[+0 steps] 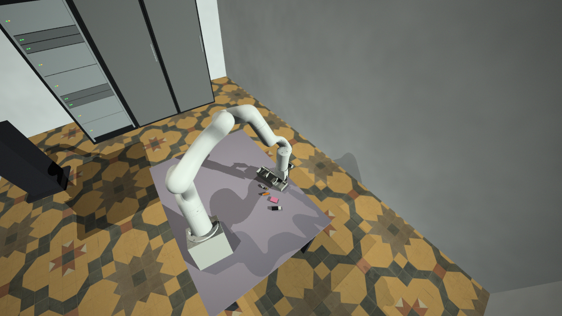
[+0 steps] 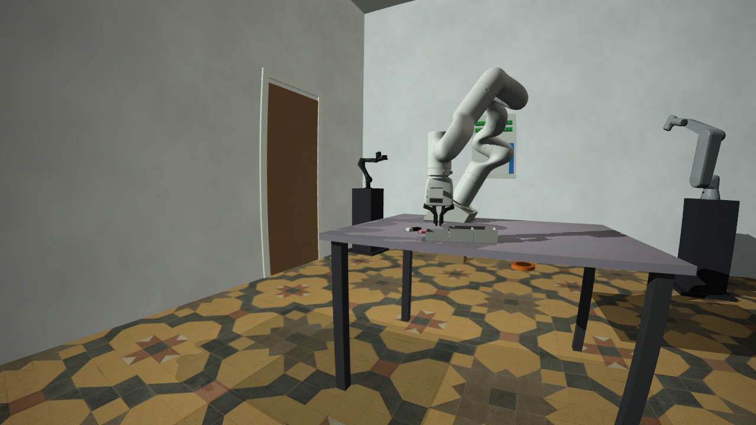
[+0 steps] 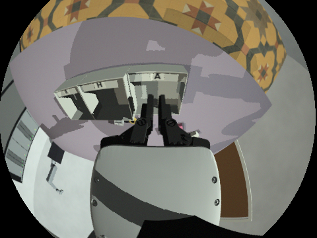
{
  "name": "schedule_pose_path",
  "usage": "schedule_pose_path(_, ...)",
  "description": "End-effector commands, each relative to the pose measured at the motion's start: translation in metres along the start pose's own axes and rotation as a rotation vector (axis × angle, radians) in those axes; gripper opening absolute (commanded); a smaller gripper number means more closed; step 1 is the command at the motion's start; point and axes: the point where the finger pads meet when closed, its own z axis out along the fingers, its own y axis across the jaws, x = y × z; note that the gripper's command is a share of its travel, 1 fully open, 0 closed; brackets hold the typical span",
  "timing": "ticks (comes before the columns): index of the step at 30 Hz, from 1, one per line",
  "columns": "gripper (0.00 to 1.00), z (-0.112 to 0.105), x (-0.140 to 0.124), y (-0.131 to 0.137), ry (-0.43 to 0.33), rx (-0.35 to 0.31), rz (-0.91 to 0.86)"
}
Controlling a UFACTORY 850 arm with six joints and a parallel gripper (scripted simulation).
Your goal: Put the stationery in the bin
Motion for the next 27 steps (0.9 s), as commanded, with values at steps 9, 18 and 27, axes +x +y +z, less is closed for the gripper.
schedule_pose_path(9, 0.07, 0.028, 0.001, 0.000, 0.002, 0.000, -0.001)
schedule_pose_path(18, 0.07, 0.034, 0.001, 0.000, 0.002, 0.000, -0.001)
schedule_pose_path(27, 0.07, 0.034, 0.001, 0.000, 0.002, 0.000, -0.001)
